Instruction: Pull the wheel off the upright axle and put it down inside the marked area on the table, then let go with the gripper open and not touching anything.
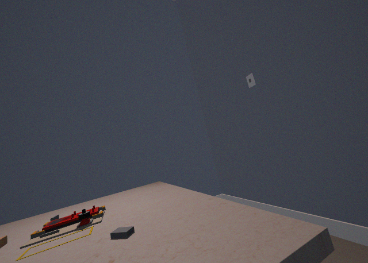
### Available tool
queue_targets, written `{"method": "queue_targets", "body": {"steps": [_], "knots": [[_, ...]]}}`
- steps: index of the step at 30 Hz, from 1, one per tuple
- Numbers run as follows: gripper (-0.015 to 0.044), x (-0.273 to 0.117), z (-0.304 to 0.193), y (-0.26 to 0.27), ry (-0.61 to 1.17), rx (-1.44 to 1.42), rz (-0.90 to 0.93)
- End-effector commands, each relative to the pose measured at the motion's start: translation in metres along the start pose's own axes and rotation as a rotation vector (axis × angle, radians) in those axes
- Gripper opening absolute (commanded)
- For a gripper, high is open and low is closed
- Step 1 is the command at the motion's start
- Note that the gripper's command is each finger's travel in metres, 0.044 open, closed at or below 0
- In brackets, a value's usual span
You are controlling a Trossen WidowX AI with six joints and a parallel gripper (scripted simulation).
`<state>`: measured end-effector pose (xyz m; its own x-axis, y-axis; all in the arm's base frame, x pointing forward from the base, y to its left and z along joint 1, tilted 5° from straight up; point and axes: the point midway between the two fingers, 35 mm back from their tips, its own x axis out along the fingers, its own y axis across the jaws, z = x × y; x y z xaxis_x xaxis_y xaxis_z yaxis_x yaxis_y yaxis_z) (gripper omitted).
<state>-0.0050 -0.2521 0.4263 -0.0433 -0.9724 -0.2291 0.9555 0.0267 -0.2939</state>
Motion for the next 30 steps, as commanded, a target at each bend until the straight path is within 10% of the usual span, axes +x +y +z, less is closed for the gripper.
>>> {"method": "queue_targets", "body": {"steps": [1, 30], "knots": [[0.0300, 0.020, -0.002, 0.035, 0.051, 0.074, 0.136], [0.0300, 0.022, -0.083, 0.302, 0.757, 0.316, 0.601]]}}
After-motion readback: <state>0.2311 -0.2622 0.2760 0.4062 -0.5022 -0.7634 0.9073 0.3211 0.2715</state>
